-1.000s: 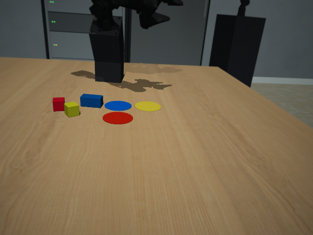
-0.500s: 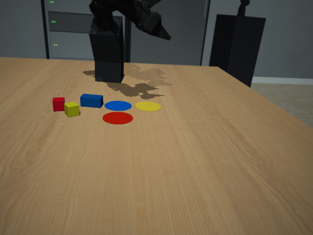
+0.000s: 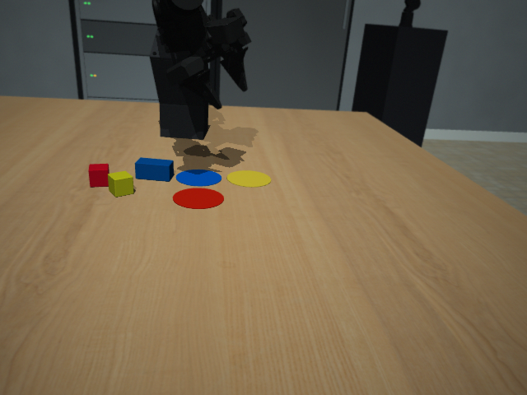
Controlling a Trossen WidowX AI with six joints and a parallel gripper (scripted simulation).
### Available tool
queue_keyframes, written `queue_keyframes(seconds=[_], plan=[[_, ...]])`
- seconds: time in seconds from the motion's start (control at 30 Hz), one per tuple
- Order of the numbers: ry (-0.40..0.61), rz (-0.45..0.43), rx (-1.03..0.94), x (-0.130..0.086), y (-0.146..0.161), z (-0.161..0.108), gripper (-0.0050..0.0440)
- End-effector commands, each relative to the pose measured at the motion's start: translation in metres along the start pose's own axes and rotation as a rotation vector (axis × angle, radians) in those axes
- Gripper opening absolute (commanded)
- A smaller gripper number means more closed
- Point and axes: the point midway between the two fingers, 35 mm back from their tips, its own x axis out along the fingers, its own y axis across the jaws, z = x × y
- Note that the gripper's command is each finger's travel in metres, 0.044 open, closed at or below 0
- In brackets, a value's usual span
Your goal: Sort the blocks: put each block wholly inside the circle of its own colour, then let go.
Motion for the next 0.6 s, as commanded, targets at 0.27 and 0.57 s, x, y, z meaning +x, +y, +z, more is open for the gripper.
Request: queue_keyframes(seconds=[0.27,0.57], plan=[[0.199,-0.308,0.649,-0.022,-0.069,-0.044,0.04],[0.268,-0.509,0.988,-0.045,-0.099,-0.079,0.04]])
